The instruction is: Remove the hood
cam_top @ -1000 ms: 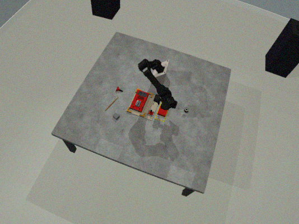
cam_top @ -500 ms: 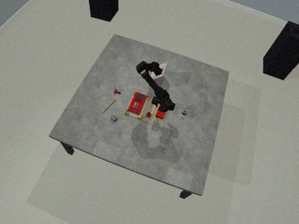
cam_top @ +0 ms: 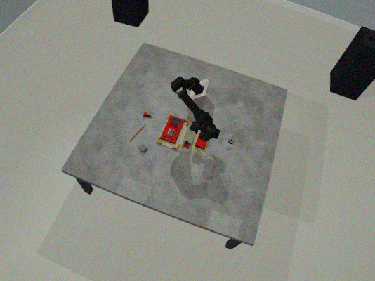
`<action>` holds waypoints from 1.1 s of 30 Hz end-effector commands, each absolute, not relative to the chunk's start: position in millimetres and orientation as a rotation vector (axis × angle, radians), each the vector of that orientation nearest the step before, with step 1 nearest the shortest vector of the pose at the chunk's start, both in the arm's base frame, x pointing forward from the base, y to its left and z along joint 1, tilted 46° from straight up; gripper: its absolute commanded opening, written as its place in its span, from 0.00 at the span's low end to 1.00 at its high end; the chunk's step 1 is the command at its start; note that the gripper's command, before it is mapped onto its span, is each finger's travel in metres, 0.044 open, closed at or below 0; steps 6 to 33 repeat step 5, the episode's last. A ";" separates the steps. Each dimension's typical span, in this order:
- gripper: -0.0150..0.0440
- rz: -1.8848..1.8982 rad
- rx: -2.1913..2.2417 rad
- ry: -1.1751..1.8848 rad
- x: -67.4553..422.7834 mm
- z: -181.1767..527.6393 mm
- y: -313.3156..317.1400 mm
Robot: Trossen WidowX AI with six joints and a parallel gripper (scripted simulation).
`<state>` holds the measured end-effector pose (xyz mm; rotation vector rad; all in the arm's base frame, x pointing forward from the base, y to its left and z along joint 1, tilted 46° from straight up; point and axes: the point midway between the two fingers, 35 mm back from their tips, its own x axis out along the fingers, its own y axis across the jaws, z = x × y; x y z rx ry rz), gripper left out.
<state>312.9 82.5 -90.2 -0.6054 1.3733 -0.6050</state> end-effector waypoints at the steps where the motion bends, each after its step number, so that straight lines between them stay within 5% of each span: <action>1: 1.00 -0.607 -0.600 1.375 312.6 -90.2 82.8; 33: 1.00 -0.607 -0.600 1.375 312.6 -90.2 82.8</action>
